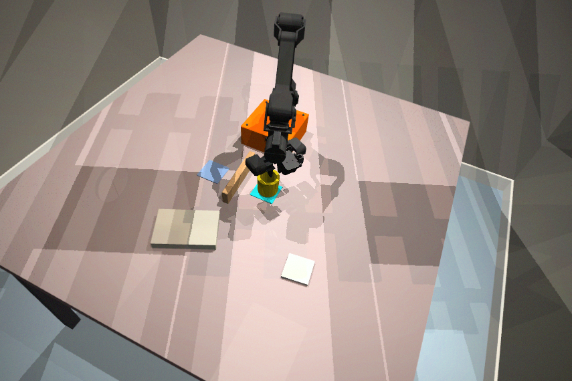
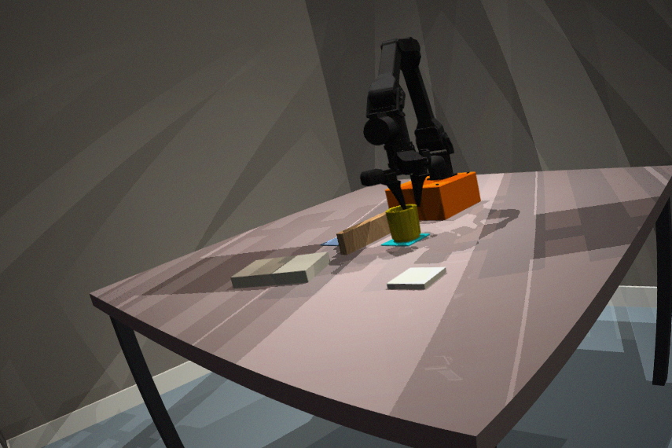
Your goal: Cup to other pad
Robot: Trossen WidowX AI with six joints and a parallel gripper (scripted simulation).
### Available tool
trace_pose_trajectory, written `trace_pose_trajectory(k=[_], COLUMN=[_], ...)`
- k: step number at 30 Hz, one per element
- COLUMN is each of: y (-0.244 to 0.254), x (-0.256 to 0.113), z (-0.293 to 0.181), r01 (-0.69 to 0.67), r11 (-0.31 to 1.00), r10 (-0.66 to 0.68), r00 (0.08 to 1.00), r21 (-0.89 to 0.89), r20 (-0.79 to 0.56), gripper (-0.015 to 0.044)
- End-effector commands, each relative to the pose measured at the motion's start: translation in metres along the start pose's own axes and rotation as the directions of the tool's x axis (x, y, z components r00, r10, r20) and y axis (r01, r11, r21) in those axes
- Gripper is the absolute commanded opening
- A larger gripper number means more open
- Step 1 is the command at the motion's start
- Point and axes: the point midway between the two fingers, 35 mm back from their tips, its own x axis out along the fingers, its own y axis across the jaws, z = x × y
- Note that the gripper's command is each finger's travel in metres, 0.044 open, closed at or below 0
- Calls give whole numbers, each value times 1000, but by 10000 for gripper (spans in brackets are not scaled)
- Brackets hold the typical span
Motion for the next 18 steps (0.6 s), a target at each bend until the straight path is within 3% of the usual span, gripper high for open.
trace_pose_trajectory(k=[1, 14, 18], y=[0, -1, -1], x=[-7, -27, -22], z=[0, 0, 0], r01=[1, -2, -2], r11=[1000, 1000, 1000], r10=[-1, 2, 2], r00=[1000, 1000, 1000], r21=[3, 6, 1], r20=[3, 1, -2], gripper=[147, 147, 252])
